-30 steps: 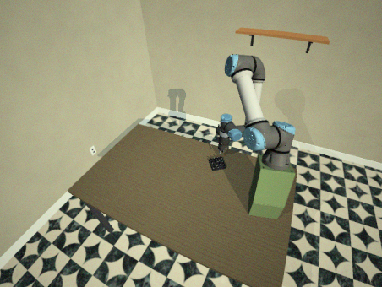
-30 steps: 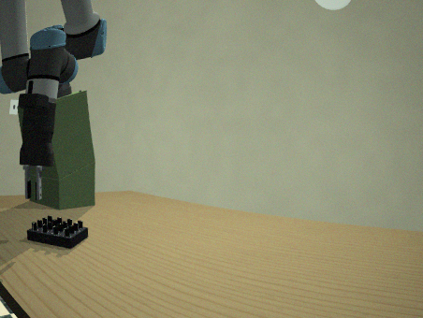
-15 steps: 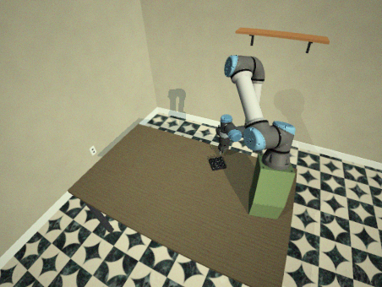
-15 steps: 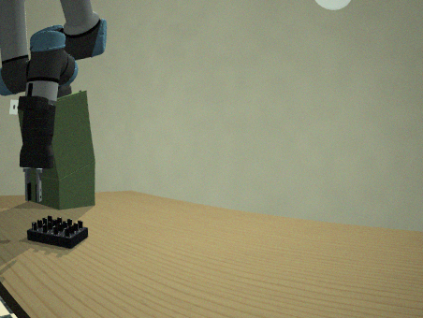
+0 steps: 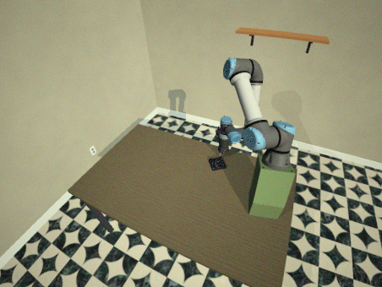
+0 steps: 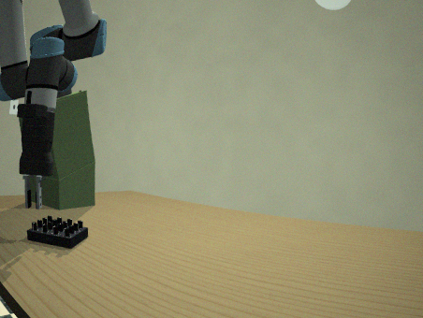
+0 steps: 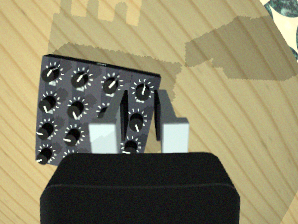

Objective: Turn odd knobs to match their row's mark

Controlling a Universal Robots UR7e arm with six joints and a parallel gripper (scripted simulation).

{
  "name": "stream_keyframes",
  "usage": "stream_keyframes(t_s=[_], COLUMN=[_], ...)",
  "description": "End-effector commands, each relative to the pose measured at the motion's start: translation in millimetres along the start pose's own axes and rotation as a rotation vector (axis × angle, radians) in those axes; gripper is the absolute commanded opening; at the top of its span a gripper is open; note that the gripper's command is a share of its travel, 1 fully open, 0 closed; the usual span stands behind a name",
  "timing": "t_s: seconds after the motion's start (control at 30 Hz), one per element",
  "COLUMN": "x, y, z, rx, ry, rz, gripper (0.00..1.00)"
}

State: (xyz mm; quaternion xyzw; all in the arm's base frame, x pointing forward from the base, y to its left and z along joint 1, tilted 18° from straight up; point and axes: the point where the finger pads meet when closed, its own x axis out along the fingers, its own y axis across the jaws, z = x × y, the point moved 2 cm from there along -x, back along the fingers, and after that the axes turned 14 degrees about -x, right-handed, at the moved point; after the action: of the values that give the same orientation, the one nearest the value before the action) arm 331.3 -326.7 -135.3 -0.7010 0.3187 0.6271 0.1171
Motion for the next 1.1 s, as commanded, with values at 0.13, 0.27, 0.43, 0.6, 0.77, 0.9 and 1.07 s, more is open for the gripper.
stream_keyframes(t_s=[0.13, 0.27, 0.43, 0.6, 0.77, 0.9, 1.07], x=[13.4, 15.7, 20.6, 23.7, 25.0, 25.0, 24.9], y=[1.9, 1.8, 2.0, 1.9, 1.7, 1.4, 1.5], z=[-1.7, -1.7, -1.7, -1.7, -1.7, -1.0, -1.2], rx=[0.002, 0.002, 0.002, 0.002, 0.002, 0.002, 0.002], ry=[0.004, 0.004, 0.004, 0.004, 0.004, 0.003, 0.003], rz=[0.001, 0.001, 0.001, 0.001, 0.001, 0.001, 0.001], gripper=[0.46, 0.46, 0.46, 0.46, 0.46, 0.46, 0.46])
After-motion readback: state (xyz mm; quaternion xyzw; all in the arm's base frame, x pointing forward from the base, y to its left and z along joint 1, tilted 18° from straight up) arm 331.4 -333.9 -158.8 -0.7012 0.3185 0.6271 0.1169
